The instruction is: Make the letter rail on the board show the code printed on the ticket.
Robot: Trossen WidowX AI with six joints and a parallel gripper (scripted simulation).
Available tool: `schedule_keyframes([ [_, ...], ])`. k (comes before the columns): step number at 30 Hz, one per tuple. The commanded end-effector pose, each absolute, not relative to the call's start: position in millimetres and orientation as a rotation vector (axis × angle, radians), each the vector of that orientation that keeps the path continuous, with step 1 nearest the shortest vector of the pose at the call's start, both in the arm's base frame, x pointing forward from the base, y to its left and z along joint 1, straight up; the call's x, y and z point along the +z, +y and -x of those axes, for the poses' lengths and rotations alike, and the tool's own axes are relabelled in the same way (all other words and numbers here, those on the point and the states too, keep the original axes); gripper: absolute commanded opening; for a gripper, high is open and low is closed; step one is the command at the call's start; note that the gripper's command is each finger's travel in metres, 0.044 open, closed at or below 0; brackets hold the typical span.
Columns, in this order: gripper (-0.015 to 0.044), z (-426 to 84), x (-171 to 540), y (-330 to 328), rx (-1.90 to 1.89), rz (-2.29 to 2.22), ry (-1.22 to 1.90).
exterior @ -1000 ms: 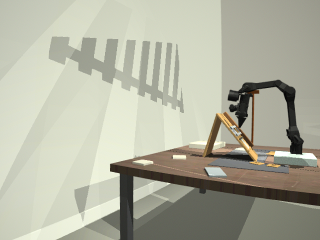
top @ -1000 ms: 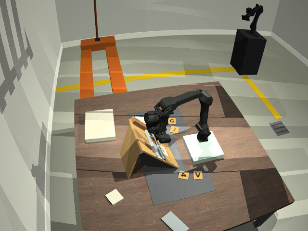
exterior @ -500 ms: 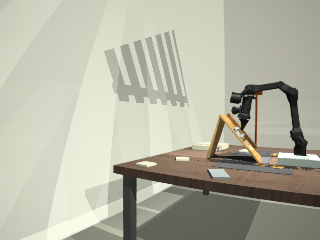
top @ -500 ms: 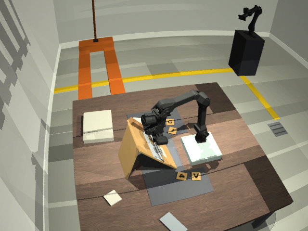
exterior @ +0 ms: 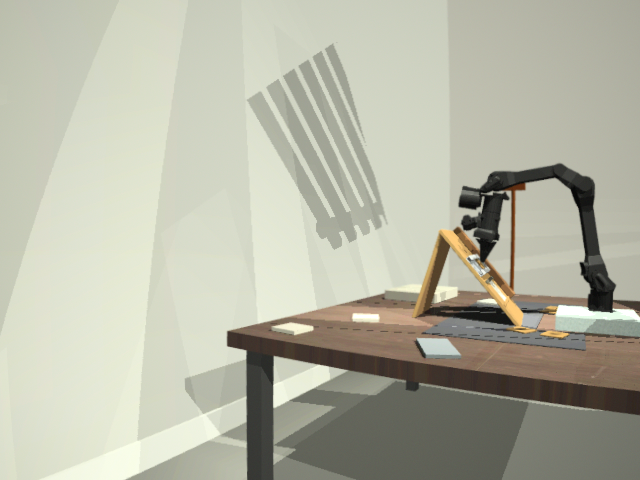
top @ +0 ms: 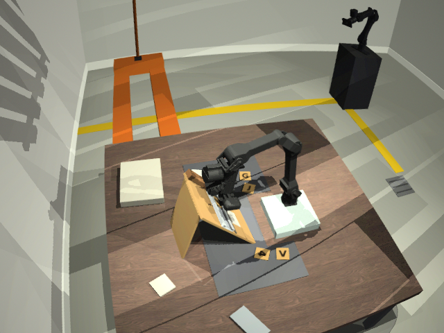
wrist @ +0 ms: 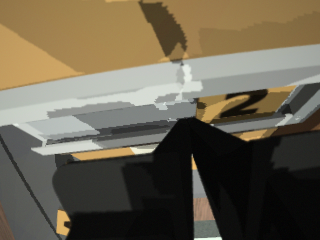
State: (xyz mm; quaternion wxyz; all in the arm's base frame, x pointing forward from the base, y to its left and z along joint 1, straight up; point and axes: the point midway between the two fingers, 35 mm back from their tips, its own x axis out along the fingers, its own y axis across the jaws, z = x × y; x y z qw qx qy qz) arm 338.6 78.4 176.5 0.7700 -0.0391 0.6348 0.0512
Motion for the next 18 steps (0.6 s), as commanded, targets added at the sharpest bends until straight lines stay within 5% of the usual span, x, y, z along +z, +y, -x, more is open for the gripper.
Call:
schedule_keyframes([
  [1,0.0,-341.5,172.9,78.5,0.109,0.088,1.382],
  [18,0.0,-346.8,168.6,79.5,0.109,0.088,1.381],
])
